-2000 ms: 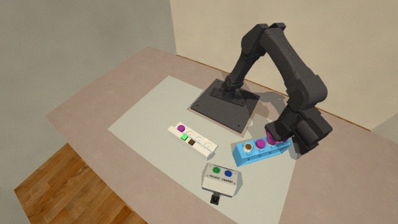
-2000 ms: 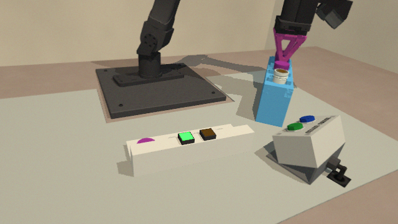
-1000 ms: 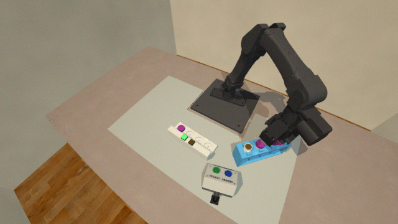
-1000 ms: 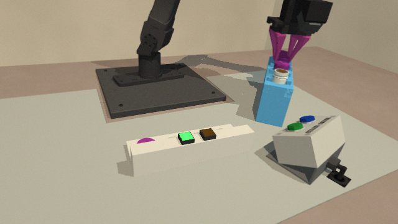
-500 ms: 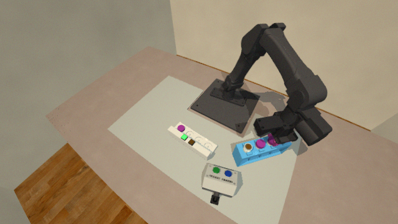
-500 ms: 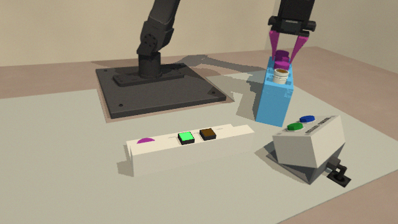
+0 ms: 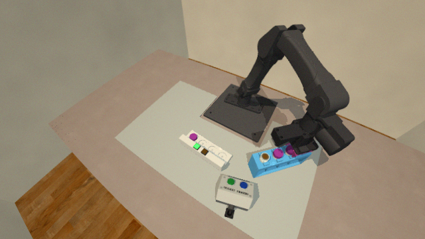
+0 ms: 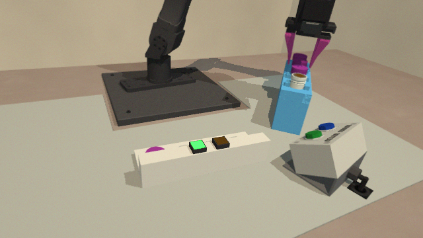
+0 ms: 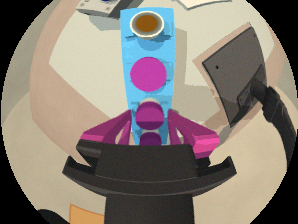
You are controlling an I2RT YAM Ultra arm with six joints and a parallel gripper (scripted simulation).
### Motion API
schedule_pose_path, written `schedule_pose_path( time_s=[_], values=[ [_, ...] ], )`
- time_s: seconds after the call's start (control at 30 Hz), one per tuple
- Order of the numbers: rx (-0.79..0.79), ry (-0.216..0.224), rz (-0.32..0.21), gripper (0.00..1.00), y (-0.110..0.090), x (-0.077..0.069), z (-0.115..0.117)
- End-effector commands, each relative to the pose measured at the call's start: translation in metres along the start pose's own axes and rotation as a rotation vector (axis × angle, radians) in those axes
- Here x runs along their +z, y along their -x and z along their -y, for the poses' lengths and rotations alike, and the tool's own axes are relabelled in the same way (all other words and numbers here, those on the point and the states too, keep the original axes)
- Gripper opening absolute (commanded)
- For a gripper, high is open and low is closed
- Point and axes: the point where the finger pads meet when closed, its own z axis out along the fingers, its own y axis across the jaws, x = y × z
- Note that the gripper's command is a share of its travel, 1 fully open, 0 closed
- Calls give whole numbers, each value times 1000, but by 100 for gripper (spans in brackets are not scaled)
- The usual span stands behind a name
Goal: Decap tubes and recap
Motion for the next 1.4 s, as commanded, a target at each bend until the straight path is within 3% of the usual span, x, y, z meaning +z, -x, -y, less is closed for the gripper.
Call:
schedule_pose_path(
  time_s=[0.0,0.1,0.2,0.3,0.4,0.53,0.63,0.7,0.77,0.83,1.17,1.23,1.33,1.37],
  values=[
    [-255,11,2,49,0,-4,-1],
    [-422,10,3,49,0,-4,-1],
    [-422,10,3,49,0,-4,-1],
    [-665,10,4,49,0,-4,-1],
    [-755,10,5,49,0,-4,-1],
    [-1004,10,6,49,0,-4,-1],
    [-1088,10,6,49,0,-4,-1],
    [-1240,9,7,49,0,-4,-1],
    [-1240,9,7,49,0,-4,-1],
    [-1417,9,8,49,0,-4,-1],
    [-1838,7,10,49,0,-4,-1],
    [-1990,7,11,49,0,-4,-1],
    [-2005,7,11,49,0,-4,-1],
    [-2088,6,12,49,0,-4,-1]
  ],
)
